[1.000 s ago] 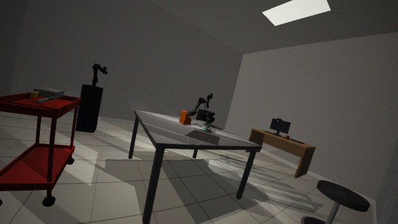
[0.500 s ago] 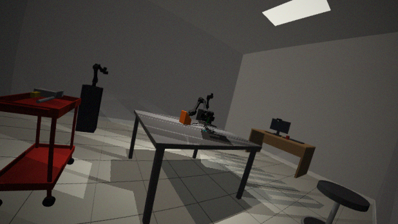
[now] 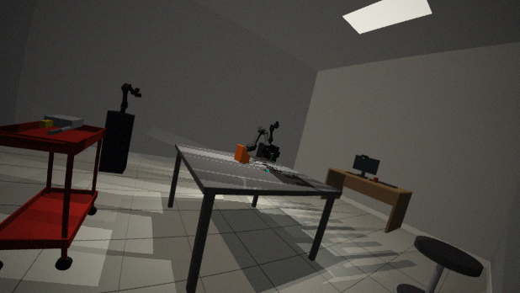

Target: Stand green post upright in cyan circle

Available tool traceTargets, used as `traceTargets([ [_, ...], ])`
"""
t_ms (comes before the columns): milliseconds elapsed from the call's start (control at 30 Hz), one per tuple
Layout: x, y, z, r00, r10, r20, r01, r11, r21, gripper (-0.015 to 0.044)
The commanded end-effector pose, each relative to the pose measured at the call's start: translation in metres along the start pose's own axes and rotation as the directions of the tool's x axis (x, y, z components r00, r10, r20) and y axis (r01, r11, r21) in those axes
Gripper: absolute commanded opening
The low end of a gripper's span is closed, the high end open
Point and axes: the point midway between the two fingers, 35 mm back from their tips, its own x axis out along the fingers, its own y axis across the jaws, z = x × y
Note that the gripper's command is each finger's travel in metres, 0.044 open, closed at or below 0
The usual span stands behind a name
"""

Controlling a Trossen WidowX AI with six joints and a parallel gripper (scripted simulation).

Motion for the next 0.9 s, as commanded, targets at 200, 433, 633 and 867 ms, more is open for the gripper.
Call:
traceTargets([
  [200, -0.002, -0.003, 0.000, 1.000, -0.001, 0.010, 0.001, 1.000, 0.011, 0.0023],
  [433, -0.002, -0.003, 0.000, 1.000, -0.001, 0.010, 0.001, 1.000, 0.011, 0.0023],
  [633, 0.001, -0.002, -0.013, 1.000, -0.004, 0.007, 0.004, 1.000, 0.013, 0.0023],
  [867, 0.005, 0.000, -0.034, 1.000, -0.007, 0.004, 0.006, 1.000, 0.015, 0.0023],
])
